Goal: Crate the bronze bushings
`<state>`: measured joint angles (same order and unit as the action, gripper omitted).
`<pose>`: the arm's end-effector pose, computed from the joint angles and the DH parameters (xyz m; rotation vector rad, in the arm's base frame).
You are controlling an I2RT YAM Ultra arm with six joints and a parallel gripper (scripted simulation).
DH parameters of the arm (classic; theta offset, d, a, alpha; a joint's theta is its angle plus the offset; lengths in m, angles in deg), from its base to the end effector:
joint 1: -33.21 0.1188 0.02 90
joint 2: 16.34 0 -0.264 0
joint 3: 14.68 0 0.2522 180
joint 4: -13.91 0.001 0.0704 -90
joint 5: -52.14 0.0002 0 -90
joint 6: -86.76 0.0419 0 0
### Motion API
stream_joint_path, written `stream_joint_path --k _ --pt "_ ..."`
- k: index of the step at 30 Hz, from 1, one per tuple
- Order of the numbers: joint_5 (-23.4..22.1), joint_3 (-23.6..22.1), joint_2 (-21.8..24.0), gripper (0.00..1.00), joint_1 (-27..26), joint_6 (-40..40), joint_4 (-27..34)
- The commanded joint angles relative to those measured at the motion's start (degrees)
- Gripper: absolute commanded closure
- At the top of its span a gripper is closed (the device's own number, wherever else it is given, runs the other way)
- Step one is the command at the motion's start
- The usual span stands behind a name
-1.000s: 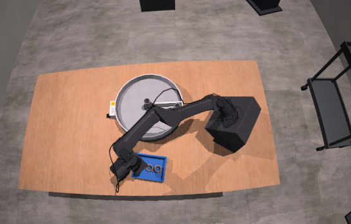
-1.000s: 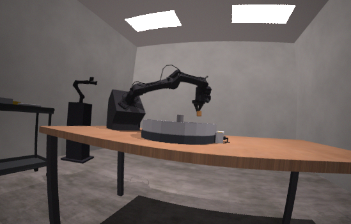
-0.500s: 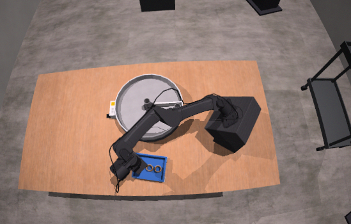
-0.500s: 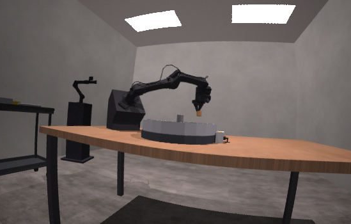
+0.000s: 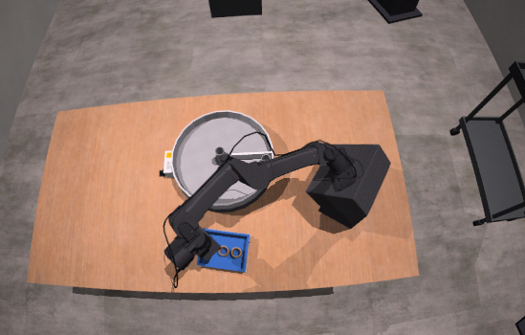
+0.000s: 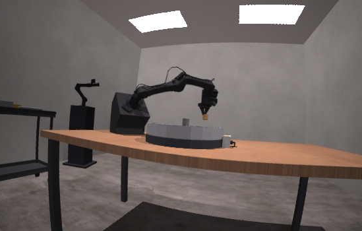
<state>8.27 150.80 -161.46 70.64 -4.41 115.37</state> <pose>0.4054 0.2735 0.2592 -0.7717 2.4622 -0.9811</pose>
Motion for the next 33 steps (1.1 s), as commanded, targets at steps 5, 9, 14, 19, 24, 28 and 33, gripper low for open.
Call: stream_joint_path --k 5,9,14,19,24,28,33 --pt "0.4 1.8 0.7 1.00 2.6 0.3 0.7" --pt "0.4 1.8 0.7 1.00 2.6 0.3 0.7" --pt "0.4 1.8 0.7 1.00 2.6 0.3 0.7" --pt "0.4 1.8 0.7 1.00 2.6 0.3 0.7" --pt "0.4 1.8 0.7 1.00 2.6 0.3 0.7" --pt "-0.1 2.0 0.0 1.00 2.1 -0.3 0.8" --pt "-0.4 0.9 2.2 1.00 1.6 -0.9 -0.9"
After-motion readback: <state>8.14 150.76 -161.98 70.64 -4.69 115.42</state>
